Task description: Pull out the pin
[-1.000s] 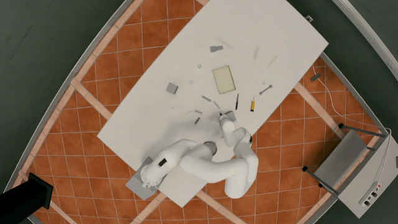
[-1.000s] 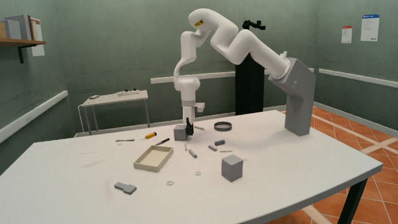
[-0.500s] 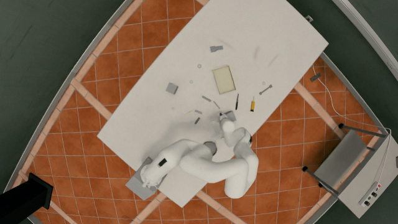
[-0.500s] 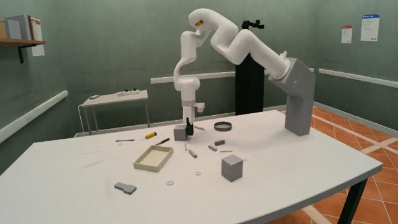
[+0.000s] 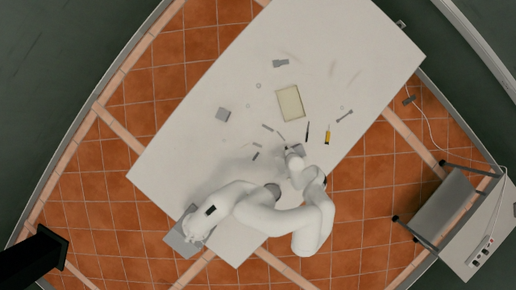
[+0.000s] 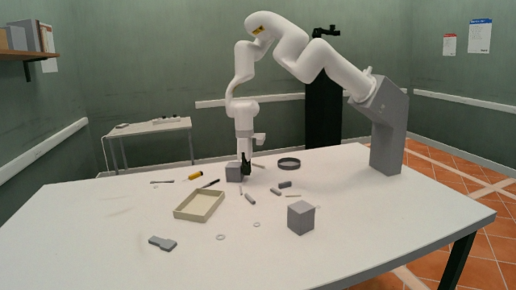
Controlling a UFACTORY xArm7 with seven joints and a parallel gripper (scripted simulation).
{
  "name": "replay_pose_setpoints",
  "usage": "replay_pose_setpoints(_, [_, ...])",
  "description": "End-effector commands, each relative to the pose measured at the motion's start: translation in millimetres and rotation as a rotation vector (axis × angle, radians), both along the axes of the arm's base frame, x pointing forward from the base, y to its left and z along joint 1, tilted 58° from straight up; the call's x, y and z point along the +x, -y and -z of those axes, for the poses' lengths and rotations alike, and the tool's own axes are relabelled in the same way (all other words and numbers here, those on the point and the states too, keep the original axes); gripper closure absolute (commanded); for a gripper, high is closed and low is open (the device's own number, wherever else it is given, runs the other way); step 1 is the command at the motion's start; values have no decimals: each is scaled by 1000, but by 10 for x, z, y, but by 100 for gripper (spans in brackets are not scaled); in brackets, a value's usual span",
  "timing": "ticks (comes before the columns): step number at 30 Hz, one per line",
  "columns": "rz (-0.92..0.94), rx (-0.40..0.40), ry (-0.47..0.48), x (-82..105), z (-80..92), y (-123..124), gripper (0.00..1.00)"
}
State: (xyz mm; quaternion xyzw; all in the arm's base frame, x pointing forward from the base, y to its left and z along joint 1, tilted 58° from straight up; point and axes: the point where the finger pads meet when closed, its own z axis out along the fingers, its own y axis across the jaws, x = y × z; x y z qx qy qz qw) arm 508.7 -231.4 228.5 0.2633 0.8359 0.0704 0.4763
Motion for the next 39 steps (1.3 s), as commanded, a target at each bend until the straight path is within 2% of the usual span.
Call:
replay_pose_setpoints(1, [0,0,1,-4,3,-2,100])
replay_pose_setpoints(39, [1,-1,2,-33,79,-50,100])
